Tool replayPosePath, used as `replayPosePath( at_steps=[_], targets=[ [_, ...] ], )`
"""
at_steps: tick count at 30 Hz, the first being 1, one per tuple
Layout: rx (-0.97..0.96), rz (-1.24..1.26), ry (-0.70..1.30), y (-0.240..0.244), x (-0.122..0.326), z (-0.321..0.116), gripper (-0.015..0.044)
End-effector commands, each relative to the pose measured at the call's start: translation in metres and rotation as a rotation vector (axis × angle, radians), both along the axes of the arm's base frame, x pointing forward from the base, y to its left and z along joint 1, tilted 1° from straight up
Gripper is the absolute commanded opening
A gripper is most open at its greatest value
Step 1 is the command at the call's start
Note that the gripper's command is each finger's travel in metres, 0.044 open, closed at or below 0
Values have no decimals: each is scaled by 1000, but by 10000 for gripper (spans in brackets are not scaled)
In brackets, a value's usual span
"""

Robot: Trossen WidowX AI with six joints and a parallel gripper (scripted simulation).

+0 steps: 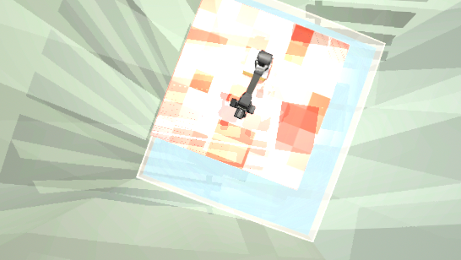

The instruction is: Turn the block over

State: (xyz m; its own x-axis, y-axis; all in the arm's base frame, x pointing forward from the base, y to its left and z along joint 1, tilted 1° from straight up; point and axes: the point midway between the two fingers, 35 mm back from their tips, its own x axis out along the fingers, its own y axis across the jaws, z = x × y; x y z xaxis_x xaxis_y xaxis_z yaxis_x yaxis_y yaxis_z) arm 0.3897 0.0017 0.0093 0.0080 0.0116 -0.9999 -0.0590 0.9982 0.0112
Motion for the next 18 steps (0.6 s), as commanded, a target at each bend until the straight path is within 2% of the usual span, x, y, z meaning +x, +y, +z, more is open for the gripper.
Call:
replayPosePath(
  at_steps=[1,7,18],
  targets=[
    [-3,0,-20,-1,3,24,0],
    [-2,0,-30,-1,3,24,0],
    [8,-4,-190,-1,6,18,0]
  ],
)
